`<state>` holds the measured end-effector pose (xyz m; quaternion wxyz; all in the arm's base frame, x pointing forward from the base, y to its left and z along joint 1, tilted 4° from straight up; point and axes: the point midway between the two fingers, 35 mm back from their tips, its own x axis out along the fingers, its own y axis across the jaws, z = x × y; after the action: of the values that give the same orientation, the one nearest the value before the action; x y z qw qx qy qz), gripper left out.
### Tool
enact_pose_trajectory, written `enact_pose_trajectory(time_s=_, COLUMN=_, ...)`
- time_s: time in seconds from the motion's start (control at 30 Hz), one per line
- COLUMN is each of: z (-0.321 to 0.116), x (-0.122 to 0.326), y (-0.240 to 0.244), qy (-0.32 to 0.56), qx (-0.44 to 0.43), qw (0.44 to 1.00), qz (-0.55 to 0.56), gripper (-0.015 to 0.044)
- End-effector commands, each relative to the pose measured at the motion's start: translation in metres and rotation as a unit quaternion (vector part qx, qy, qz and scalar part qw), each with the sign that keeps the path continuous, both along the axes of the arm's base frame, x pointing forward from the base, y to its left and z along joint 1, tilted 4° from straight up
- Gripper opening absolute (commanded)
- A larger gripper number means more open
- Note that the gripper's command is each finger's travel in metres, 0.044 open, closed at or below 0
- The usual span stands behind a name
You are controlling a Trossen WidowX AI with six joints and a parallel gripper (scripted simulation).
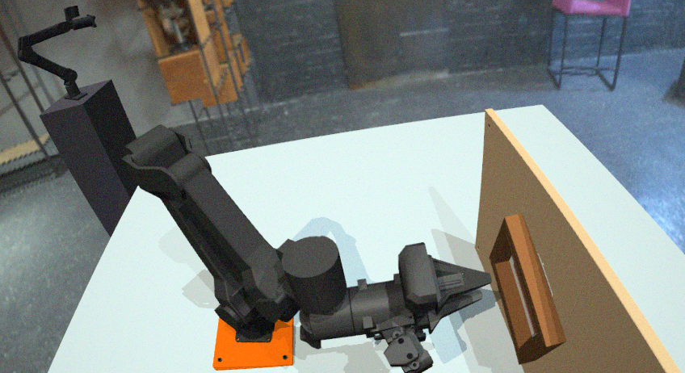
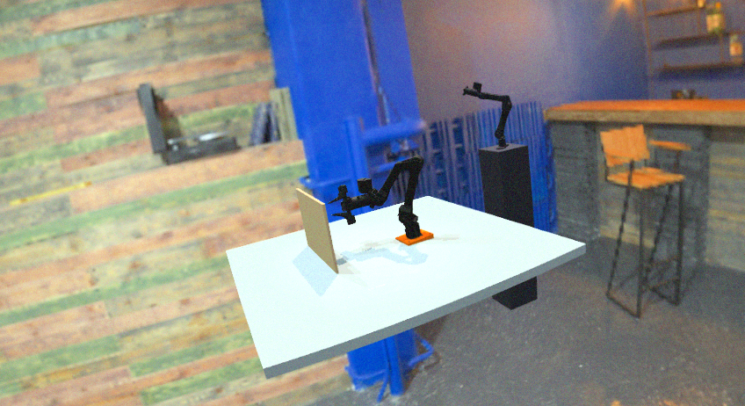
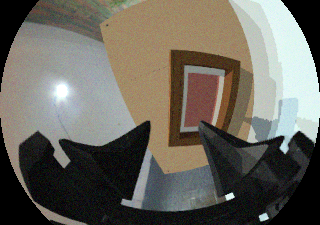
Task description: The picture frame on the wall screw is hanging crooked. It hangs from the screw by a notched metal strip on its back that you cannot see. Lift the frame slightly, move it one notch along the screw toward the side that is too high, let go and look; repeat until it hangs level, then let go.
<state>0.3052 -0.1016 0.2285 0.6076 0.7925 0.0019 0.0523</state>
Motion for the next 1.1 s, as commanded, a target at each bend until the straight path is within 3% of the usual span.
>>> enact_pose_trajectory(time_s=0.0, z=-0.002, x=0.027, y=0.005, qy=0.002, qx=0.0, qw=1.0, qz=0.0, gripper=0.026)
enact_pose_trajectory(time_s=1.07, z=0.001, x=0.049, y=0.005, qy=0.001, qx=0.0, qw=1.0, qz=0.0, gripper=0.026)
